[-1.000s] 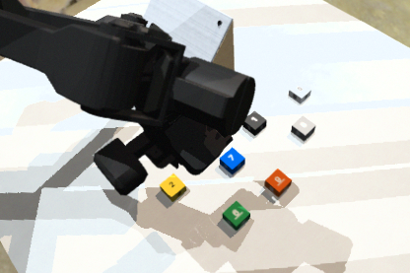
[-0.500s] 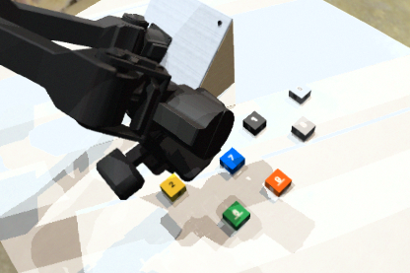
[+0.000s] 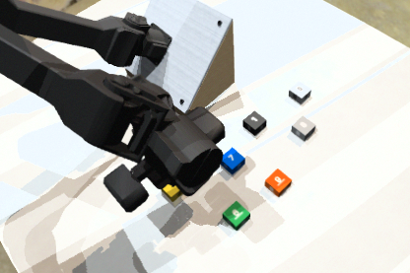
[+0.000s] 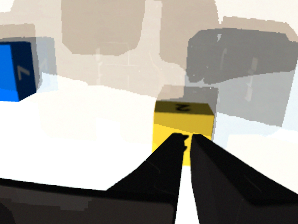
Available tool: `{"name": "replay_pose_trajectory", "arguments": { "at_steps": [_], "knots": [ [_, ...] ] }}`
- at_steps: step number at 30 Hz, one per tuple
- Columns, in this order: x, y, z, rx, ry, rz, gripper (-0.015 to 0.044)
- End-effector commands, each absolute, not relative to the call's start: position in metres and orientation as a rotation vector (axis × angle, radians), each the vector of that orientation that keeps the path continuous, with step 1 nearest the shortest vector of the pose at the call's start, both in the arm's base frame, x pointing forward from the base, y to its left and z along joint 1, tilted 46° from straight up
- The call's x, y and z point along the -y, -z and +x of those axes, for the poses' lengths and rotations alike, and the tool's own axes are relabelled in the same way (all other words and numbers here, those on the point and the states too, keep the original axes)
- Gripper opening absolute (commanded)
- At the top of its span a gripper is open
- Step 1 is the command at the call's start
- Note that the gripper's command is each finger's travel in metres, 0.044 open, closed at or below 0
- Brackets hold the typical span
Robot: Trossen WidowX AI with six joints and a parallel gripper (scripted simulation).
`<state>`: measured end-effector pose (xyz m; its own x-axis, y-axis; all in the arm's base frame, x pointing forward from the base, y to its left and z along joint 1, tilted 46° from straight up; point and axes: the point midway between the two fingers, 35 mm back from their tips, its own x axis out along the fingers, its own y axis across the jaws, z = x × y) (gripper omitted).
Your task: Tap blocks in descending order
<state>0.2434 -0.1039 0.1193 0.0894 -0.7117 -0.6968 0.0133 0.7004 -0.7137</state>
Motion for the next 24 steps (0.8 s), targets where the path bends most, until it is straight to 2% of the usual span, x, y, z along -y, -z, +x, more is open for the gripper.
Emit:
{"name": "replay_pose_trajectory", "arguments": {
  "at_steps": [1,20,24],
  "knots": [
    [0.11,-0.112,0.241,-1.401,0.596,-0.639,0.002],
    [0.123,-0.1,0.242,-1.401,0.598,-0.641,0.002],
    [0.103,-0.119,0.24,-1.401,0.597,-0.639,0.002]
  ]
}}
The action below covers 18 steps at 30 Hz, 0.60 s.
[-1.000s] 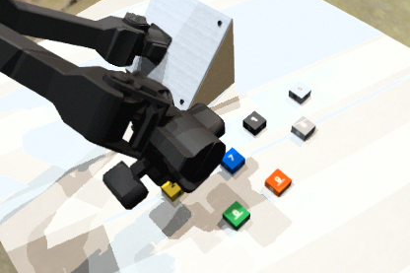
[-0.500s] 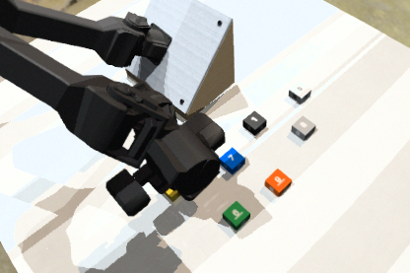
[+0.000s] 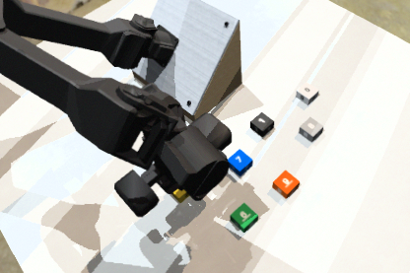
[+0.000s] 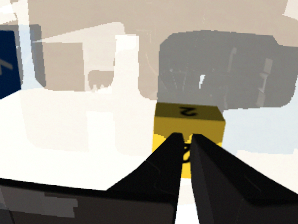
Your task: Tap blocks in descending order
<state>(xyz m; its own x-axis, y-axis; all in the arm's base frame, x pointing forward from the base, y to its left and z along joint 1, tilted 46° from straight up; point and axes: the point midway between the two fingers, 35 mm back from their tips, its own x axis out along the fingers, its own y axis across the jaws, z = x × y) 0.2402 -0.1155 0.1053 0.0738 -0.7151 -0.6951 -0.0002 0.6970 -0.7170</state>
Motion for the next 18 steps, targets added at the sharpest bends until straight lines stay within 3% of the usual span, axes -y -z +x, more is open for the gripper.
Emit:
{"name": "replay_pose_trajectory", "arguments": {
  "at_steps": [1,18],
  "knots": [
    [0.101,-0.12,0.24,-1.402,0.596,-0.64,0.002],
    [0.043,-0.176,0.234,-1.405,0.593,-0.638,0.002]
  ]
}}
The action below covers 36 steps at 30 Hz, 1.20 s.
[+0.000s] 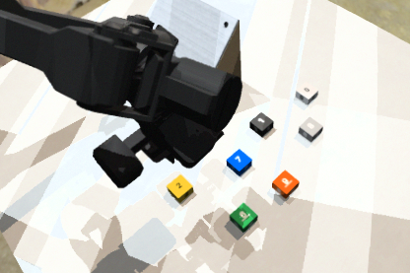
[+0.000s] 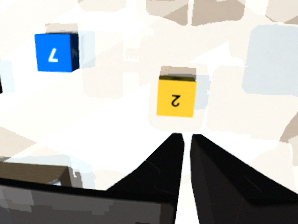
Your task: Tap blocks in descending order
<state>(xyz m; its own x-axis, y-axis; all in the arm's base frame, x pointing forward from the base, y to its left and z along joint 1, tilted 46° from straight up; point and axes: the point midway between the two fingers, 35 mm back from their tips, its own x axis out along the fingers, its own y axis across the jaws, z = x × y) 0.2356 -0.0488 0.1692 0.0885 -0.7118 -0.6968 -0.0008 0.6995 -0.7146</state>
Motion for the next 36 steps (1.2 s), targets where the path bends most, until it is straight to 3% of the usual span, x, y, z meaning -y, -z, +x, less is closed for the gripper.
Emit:
{"name": "replay_pose_trajectory", "arguments": {
  "at_steps": [1,19,26,32,36],
  "knots": [
    [0.043,-0.176,0.234,-1.405,0.593,-0.638,0.002],
    [-0.084,-0.048,0.237,-1.408,0.582,-0.632,0.002],
    [-0.085,-0.042,0.237,-1.407,0.585,-0.629,0.002],
    [-0.031,0.01,0.243,-1.404,0.588,-0.631,0.002],
    [-0.029,0.012,0.243,-1.404,0.589,-0.632,0.002]
  ]
}}
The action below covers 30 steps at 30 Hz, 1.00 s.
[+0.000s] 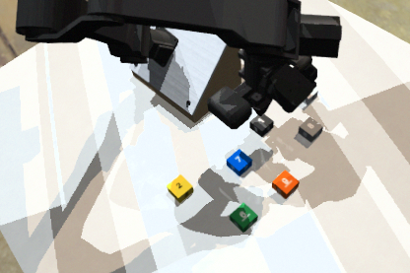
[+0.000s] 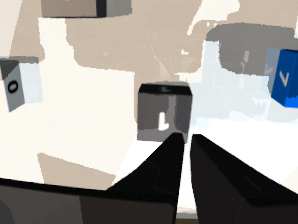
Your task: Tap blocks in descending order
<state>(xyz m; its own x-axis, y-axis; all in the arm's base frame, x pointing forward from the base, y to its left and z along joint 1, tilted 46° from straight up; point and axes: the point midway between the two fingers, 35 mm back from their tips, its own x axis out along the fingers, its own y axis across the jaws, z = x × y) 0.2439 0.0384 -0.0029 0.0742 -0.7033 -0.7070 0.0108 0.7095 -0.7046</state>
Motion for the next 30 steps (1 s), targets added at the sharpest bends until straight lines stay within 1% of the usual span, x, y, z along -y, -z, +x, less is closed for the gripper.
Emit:
{"name": "replay_pose_trajectory", "arguments": {
  "at_steps": [1,30],
  "knots": [
    [-0.029,0.012,0.243,-1.404,0.589,-0.632,0.002],
    [-0.007,0.033,0.245,-1.403,0.59,-0.633,0.002]
  ]
}}
